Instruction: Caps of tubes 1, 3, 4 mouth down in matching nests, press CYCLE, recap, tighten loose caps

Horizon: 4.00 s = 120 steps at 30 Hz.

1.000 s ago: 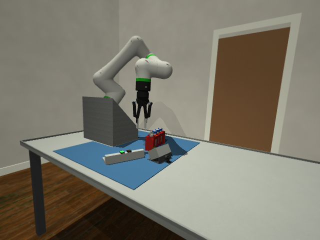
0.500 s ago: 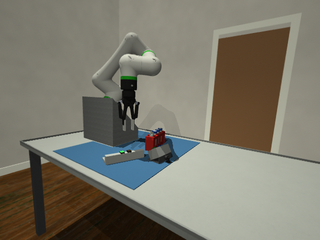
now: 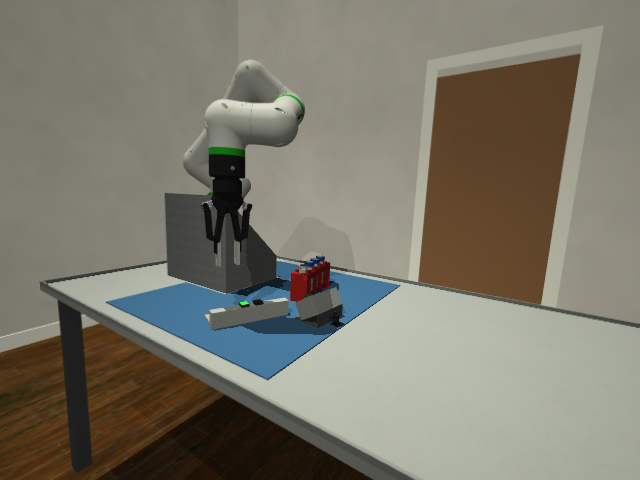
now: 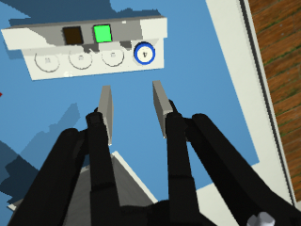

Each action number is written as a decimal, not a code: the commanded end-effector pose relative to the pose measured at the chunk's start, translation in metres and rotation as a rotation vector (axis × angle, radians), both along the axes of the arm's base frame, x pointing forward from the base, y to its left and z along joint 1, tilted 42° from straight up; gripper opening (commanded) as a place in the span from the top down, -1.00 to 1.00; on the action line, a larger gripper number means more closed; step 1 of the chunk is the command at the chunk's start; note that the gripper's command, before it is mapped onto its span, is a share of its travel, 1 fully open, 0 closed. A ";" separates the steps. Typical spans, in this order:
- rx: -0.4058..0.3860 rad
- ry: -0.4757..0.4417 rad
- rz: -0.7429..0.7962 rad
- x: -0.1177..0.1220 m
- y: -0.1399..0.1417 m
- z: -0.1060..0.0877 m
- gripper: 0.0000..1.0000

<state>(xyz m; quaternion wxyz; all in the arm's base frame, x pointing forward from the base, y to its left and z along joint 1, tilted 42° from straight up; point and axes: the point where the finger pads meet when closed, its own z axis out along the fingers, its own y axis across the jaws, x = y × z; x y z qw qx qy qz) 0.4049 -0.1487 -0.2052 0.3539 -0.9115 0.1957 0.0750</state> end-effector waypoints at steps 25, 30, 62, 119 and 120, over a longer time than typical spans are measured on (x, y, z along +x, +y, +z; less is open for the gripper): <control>0.001 0.000 0.001 -0.004 0.033 -0.078 0.41; 0.001 0.000 0.001 -0.004 0.050 -0.096 0.41; 0.001 0.000 0.001 -0.004 0.073 -0.121 0.41; 0.001 0.112 -0.122 0.000 -0.009 -0.008 1.00; 0.001 0.168 -0.184 0.002 -0.003 -0.002 1.00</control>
